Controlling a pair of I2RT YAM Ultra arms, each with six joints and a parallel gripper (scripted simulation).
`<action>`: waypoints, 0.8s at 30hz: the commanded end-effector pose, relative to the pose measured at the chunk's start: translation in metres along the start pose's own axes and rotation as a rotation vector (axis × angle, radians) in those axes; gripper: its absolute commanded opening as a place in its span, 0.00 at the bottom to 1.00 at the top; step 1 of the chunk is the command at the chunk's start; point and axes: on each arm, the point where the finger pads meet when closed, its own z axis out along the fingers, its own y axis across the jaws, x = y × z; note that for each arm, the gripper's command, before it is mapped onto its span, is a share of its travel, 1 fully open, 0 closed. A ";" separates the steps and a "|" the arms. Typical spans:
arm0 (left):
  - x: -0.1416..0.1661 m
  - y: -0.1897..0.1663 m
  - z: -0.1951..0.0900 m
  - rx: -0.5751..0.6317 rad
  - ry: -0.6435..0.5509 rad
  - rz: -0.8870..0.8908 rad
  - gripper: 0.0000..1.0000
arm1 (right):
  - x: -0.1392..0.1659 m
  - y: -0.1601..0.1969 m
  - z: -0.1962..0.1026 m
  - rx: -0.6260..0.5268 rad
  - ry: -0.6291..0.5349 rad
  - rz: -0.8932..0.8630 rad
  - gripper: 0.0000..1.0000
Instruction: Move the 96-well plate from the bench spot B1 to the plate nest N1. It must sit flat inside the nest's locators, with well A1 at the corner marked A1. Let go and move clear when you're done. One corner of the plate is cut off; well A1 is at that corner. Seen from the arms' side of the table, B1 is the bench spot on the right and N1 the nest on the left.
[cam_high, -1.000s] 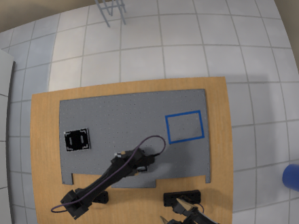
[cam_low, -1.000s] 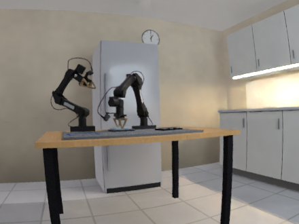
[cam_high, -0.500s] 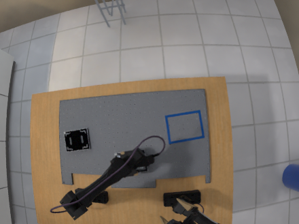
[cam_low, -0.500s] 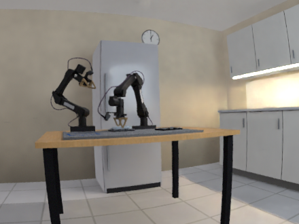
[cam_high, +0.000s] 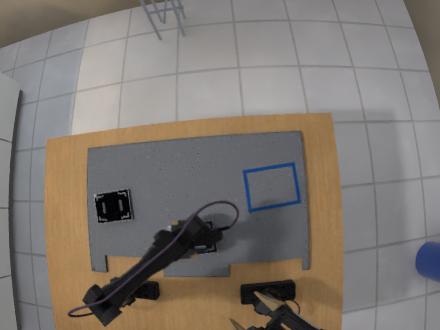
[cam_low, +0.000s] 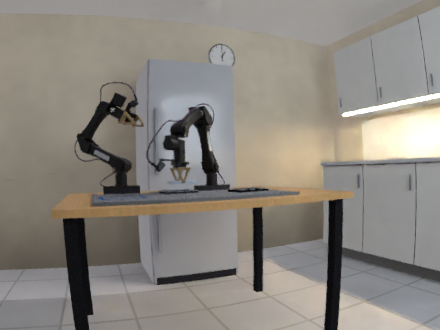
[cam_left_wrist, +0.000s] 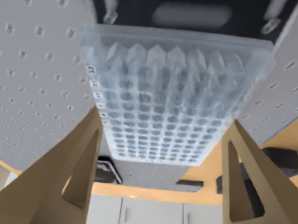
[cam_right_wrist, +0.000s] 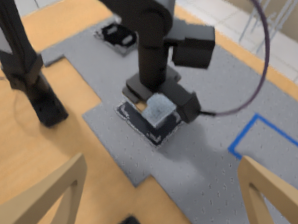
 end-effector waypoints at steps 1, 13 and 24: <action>0.010 0.011 -0.012 -0.030 -0.036 0.051 0.79 | -0.031 0.006 0.023 -0.026 -0.072 -0.009 1.00; 0.160 0.081 -0.012 -0.023 -0.013 0.078 0.79 | -0.091 0.041 0.191 -0.094 -0.225 -0.035 1.00; 0.273 0.120 -0.009 -0.002 -0.009 -0.010 0.79 | -0.033 0.071 0.296 -0.145 -0.218 -0.060 1.00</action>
